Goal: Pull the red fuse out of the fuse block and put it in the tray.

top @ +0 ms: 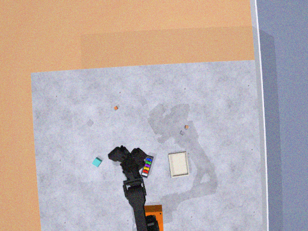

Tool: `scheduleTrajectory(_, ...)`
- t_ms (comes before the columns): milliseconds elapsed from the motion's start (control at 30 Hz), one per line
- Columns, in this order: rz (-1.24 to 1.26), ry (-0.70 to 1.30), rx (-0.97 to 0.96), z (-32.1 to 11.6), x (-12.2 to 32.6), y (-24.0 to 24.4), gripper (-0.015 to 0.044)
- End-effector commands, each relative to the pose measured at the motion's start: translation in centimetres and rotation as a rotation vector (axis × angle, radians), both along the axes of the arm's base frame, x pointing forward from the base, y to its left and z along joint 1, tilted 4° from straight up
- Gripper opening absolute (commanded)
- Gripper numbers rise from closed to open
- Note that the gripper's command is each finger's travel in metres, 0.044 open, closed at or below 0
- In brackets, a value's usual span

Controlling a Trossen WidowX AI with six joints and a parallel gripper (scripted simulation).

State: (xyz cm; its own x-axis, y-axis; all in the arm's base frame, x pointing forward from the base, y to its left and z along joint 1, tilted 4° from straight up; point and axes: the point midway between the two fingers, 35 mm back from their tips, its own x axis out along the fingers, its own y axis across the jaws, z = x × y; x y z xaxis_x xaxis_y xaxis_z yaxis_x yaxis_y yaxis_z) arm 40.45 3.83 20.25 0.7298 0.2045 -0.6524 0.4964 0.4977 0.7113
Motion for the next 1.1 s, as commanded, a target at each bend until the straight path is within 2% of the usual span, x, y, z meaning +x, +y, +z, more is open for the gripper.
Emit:
scheduleTrajectory(0, -0.198, 0.2, 0.101, -4.8, -2.3, -1.6, 0.0061)
scheduleTrajectory(233, -0.692, 0.584, 0.247, -13.5, -9.5, -4.5, 0.0061)
scheduleTrajectory(400, -1.022, 0.771, 0.274, -17.3, -15.1, -5.8, 0.0061)
scheduleTrajectory(1067, -1.035, 0.777, 0.274, -18.6, -14.5, -6.1, 0.0061)
